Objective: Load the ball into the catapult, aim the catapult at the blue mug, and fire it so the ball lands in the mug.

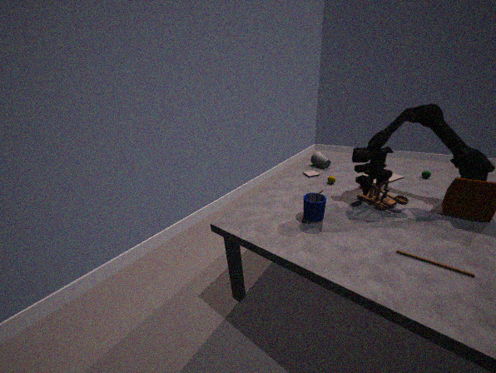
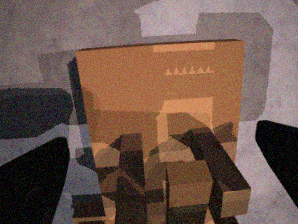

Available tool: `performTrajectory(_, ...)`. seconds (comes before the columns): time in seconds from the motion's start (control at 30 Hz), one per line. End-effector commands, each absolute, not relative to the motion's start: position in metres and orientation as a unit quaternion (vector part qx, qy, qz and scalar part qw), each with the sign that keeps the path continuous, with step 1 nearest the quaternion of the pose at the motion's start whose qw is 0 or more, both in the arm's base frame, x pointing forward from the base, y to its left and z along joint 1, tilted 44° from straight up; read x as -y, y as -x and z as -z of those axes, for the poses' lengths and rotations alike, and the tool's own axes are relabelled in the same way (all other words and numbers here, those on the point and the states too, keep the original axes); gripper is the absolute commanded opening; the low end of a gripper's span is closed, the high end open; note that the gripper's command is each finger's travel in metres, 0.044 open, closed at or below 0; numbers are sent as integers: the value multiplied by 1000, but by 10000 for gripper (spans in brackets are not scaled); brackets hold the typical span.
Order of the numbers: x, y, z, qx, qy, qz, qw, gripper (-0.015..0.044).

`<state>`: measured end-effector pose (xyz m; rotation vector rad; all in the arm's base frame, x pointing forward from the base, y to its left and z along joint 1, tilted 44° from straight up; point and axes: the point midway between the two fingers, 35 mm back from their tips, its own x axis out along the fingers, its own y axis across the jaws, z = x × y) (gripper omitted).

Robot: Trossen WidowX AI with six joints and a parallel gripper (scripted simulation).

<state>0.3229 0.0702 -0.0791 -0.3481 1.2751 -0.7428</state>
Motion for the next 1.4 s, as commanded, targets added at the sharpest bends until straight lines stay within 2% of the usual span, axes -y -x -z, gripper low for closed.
performTrajectory(0.0,-70,-323,79,-578,158,337,726,414)
performTrajectory(0.3,-70,-323,79,-578,158,337,726,177)
performTrajectory(0.53,-70,-323,79,-578,158,337,726,131)
performTrajectory(0.7,-102,-318,44,-578,159,336,726,0)
performTrajectory(0.87,-106,-317,44,-582,168,329,724,0)
performTrajectory(1.37,-142,-288,80,-649,342,169,659,0)
